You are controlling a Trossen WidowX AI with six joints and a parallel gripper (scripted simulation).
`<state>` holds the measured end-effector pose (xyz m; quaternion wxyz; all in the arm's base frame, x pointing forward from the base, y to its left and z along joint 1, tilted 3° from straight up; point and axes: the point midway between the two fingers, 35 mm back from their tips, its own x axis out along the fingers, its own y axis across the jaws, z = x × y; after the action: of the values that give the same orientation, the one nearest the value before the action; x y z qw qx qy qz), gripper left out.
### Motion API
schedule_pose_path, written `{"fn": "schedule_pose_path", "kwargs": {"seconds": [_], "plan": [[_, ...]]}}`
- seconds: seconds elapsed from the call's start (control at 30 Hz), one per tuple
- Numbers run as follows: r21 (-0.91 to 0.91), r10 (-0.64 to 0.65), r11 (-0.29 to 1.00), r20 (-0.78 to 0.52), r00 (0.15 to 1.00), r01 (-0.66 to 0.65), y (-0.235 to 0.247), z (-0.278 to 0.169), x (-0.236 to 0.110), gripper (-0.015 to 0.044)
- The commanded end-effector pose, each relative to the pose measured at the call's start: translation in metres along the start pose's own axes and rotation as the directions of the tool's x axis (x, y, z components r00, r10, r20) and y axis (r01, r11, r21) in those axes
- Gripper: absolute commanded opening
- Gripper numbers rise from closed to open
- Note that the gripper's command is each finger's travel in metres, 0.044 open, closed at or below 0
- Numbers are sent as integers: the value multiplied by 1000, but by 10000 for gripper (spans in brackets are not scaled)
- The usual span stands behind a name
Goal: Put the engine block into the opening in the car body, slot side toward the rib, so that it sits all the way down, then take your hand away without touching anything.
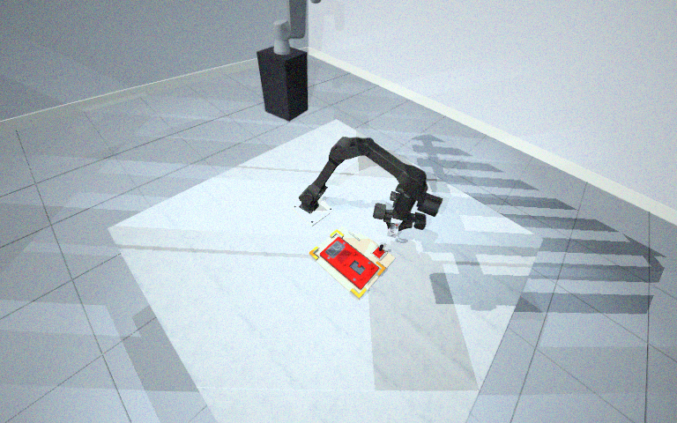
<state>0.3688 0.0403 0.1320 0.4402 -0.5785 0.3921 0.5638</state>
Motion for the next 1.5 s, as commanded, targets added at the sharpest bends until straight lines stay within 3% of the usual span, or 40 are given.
{"fn": "schedule_pose_path", "kwargs": {"seconds": [0.0, 0.43, 0.63, 1.03, 1.47], "plan": [[-1, -9, 1000, -7, 1000, 9, -2, -1, -18, 0], [-5, -9, 1000, -7, 1000, 9, 2, -1, -60, 0], [15, -9, 1000, -8, 1000, 9, 3, -3, -61, 0], [377, -6, 926, -16, 1000, 12, 13, -36, -48, 0], [721, -4, 692, -18, 1000, 16, 28, -73, -32, 0]]}}
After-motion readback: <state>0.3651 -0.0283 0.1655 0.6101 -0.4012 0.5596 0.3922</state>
